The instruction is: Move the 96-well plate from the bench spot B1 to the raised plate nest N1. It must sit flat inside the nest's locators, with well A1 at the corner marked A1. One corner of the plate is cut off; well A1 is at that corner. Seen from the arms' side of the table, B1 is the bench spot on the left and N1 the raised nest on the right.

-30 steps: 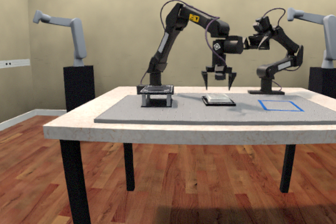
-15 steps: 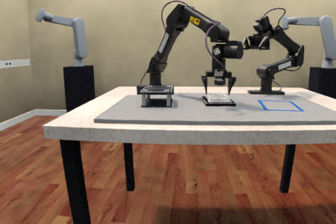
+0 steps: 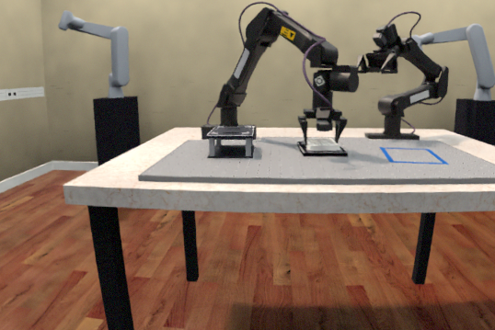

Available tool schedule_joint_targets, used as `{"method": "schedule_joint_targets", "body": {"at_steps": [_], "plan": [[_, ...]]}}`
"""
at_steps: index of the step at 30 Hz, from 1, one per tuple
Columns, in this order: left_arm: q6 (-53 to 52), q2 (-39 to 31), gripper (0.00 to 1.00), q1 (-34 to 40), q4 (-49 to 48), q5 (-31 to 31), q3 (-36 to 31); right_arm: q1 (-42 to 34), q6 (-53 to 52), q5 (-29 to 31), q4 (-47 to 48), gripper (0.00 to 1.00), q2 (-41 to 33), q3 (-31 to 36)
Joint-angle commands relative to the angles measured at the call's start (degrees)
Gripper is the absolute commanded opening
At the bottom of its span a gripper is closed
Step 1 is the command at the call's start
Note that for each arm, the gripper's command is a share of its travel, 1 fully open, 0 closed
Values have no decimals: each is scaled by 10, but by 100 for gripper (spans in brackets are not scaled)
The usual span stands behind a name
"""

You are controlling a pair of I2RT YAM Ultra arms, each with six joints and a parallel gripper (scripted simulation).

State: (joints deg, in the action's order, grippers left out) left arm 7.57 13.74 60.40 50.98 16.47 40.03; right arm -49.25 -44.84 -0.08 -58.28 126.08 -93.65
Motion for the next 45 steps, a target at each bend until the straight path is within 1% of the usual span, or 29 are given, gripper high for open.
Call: {"method": "schedule_joint_targets", "body": {"at_steps": [1,9,12,13,14,15,22,26,28,29,31,32,33,38,40,43,45], "plan": [[3,-9,100,7,14,8,-5,6,3,1,13,92,-13,4],[1,-4,100,8,8,7,1,2,-1,1,15,80,-17,11],[2,-4,100,8,8,7,1,2,-1,1,15,79,-17,11],[2,-4,100,9,8,7,1,2,-1,1,15,67,-17,11],[2,-4,100,9,8,7,1,2,-1,1,15,79,-17,11],[2,-4,100,9,8,7,1,2,-1,1,5,80,-18,3],[2,-4,100,9,8,7,1,1,-3,1,-76,80,-46,-51],[2,-4,100,9,8,7,1,1,-4,1,-139,80,-60,-103],[2,-4,100,9,8,7,1,1,-4,1,-139,80,-60,-103],[2,-4,100,9,8,7,1,1,-4,1,-158,80,-57,-124],[2,-4,100,9,8,7,1,1,-4,1,-176,80,-57,-141],[2,-4,100,9,8,7,1,1,5,1,-169,80,-55,-145],[1,-9,100,8,6,6,1,4,9,1,-168,80,-54,-140],[-7,31,100,23,-54,-7,19,28,58,3,-133,80,-84,-86],[-11,61,100,30,-85,-13,30,48,86,5,-124,80,-108,-49],[-23,133,100,29,-146,-30,53,98,141,9,-112,80,-156,25],[-23,133,100,29,-146,-30,53,98,141,9,-112,80,-156,25]]}}
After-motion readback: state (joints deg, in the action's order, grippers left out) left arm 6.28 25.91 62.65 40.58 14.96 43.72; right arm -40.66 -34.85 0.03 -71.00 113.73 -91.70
